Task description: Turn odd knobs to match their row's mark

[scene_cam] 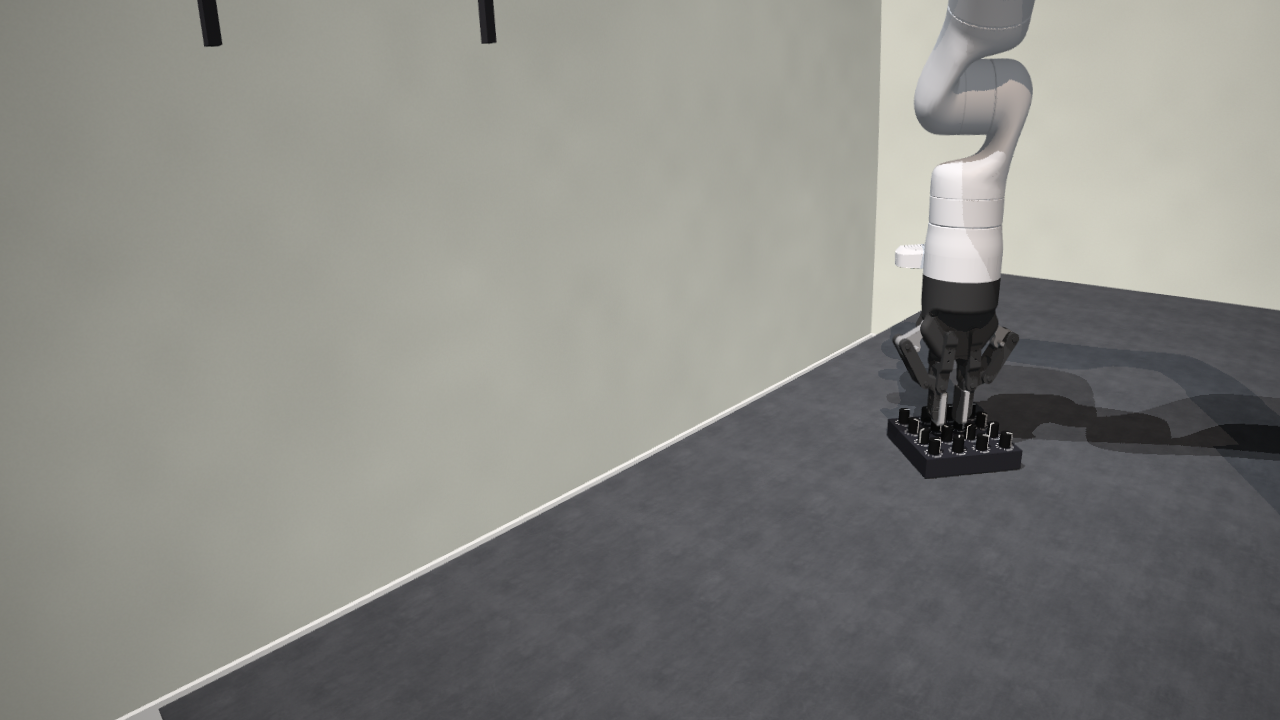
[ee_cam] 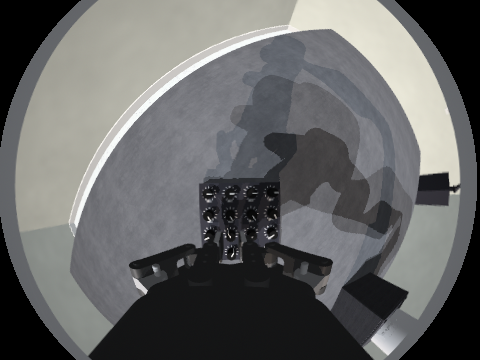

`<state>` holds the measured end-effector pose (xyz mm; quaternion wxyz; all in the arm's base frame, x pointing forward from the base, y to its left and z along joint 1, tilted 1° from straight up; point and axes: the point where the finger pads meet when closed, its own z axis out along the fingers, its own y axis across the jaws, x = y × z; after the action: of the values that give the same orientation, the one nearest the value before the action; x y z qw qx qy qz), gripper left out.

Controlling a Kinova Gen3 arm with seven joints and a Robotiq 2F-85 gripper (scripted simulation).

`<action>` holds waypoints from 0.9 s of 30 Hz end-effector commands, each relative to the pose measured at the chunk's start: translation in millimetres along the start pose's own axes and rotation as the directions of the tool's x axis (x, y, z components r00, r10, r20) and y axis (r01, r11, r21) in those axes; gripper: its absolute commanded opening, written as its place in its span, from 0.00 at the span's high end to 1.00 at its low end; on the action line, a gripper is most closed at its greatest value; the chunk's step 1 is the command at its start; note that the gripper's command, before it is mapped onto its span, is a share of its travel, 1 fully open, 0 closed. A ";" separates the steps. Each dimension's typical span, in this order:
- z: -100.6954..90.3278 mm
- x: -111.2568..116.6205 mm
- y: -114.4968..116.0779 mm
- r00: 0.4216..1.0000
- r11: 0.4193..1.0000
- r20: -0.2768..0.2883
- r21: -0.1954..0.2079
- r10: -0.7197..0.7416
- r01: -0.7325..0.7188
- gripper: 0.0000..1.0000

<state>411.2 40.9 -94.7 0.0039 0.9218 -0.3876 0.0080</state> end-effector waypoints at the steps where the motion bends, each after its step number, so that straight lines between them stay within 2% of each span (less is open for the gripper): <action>1: -0.6 0.3 -0.5 1.000 1.000 -0.001 0.001 0.000 0.000 0.81; 27: 2.4 0.3 -0.5 1.000 1.000 -0.001 0.001 0.000 0.000 0.81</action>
<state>411.7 41.4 -96.4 0.0033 0.9219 -0.3873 0.0086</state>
